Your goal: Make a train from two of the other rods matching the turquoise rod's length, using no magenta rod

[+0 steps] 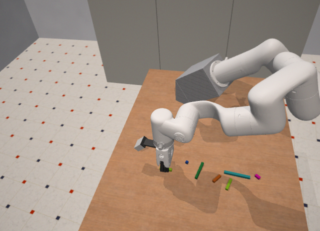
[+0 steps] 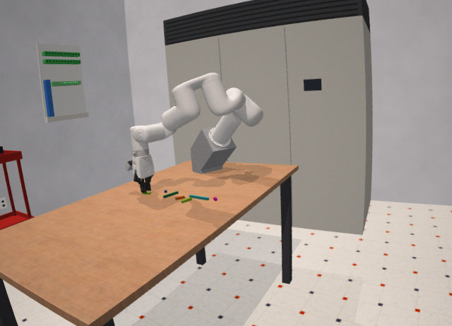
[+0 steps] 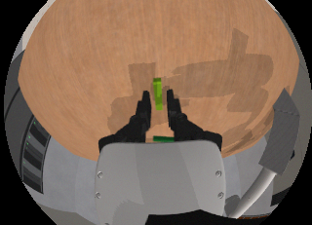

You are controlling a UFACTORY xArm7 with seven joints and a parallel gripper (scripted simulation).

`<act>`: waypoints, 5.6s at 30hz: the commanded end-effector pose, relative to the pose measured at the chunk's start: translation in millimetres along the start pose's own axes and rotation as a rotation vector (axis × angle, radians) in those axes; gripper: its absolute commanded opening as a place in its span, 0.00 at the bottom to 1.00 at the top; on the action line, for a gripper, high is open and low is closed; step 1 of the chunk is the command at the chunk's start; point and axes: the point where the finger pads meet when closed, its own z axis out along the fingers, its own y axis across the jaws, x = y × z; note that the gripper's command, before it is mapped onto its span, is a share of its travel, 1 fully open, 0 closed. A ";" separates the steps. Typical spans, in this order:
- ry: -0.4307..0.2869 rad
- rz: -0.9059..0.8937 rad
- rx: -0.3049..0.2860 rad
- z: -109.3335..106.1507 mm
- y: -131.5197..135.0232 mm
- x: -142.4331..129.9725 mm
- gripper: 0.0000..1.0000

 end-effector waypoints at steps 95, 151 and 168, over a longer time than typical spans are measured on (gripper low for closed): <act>-0.029 1.366 0.000 -82.0 -46.3 -204.7 1.00; 0.000 1.886 0.007 -53.5 -23.7 -250.6 0.24; 0.000 1.886 0.007 -50.8 -23.6 -250.7 0.24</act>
